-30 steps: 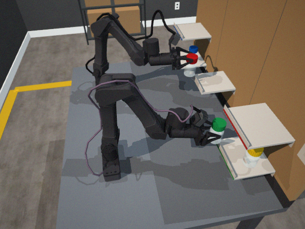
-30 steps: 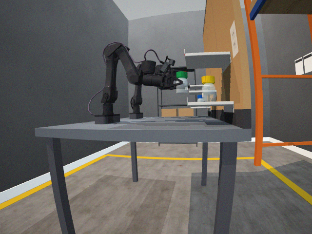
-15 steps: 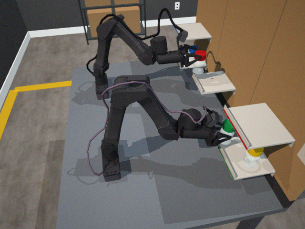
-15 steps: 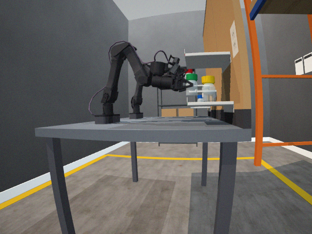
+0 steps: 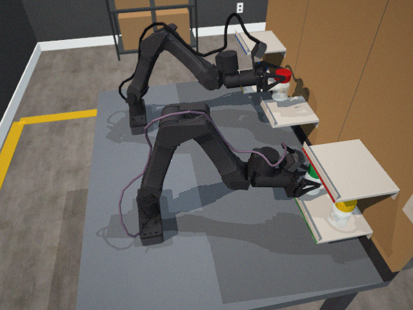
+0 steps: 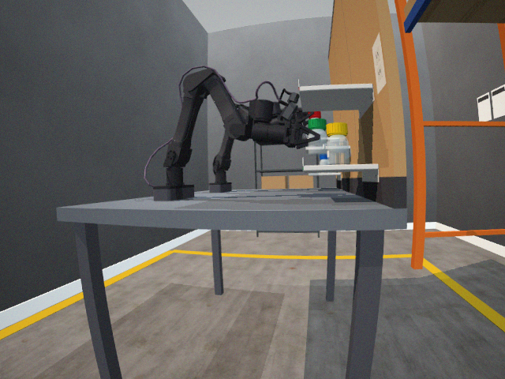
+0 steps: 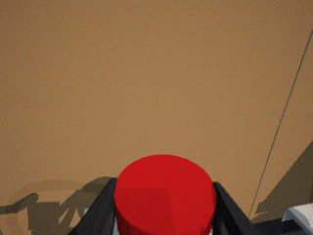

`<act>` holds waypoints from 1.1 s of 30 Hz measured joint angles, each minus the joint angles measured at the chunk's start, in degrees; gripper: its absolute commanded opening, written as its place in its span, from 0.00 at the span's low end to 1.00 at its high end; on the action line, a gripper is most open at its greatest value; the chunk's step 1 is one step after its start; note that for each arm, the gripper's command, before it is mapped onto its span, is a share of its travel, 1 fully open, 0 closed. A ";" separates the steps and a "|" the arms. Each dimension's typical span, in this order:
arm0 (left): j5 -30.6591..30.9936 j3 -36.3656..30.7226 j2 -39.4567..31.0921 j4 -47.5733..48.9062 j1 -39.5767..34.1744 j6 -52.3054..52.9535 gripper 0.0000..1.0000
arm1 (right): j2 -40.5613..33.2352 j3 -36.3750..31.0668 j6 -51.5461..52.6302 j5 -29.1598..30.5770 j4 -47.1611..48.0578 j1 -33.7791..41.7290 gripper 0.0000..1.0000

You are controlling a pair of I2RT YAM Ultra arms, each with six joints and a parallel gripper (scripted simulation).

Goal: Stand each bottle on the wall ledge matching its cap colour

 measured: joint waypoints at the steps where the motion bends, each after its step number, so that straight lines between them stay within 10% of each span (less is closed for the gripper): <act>1: 0.00 0.13 0.07 -0.02 0.02 -0.02 0.49 | 0.00 0.02 0.00 0.00 0.02 -0.02 0.52; 33: -0.07 0.31 1.20 0.04 0.00 0.00 0.49 | 9.42 -0.33 0.13 0.00 12.33 -0.02 0.52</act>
